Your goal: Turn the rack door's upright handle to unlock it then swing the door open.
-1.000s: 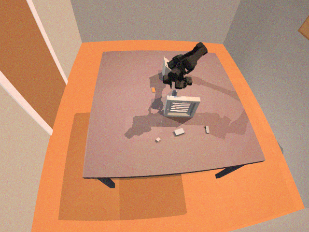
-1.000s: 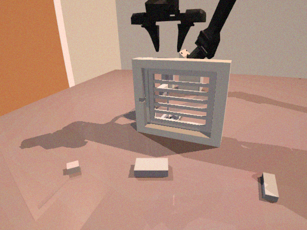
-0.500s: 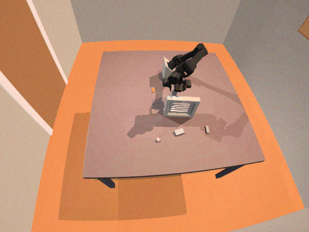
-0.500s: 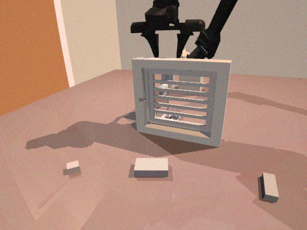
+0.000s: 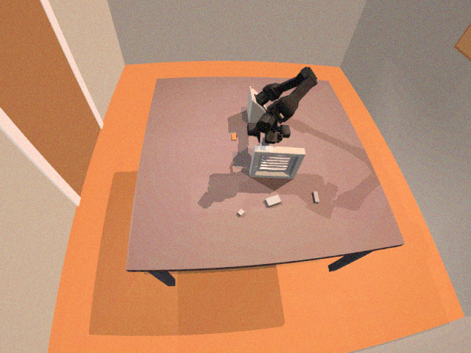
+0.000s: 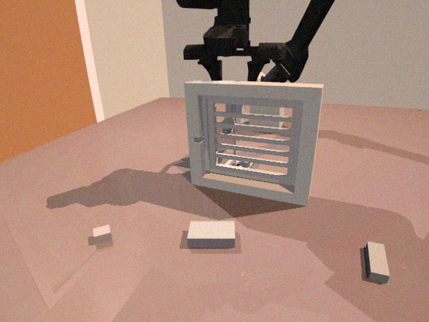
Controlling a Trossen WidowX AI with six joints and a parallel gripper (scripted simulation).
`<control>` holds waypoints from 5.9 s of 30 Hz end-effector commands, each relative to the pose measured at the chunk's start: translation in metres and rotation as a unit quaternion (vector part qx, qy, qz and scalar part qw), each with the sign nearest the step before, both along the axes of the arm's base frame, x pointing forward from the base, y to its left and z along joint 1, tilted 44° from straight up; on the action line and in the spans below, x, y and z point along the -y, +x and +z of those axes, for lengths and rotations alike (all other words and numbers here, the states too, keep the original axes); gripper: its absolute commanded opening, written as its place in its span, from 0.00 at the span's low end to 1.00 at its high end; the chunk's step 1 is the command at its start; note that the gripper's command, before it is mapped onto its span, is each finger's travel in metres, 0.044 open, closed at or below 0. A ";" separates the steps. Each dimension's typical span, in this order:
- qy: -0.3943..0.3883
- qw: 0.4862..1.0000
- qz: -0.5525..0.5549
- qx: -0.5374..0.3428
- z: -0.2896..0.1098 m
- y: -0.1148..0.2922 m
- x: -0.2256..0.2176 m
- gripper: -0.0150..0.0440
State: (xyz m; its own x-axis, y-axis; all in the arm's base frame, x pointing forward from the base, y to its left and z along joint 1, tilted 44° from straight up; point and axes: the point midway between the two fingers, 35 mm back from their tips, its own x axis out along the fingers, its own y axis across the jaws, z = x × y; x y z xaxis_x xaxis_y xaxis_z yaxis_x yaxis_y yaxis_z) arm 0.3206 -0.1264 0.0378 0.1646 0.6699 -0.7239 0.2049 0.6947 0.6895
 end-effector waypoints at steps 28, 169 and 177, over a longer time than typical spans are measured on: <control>0.004 1.000 -0.003 0.000 -0.013 0.001 -0.015 0.31; -0.125 0.645 0.551 0.515 -0.013 0.001 -0.015 0.73; -0.125 0.645 0.551 0.515 -0.013 0.001 -0.015 0.55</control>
State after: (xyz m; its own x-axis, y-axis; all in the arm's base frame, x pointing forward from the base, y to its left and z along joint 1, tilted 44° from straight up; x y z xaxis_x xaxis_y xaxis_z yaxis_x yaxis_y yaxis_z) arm 0.3217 -0.1116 0.0241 0.1653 0.6736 -0.7203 -0.9851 0.1481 -0.0876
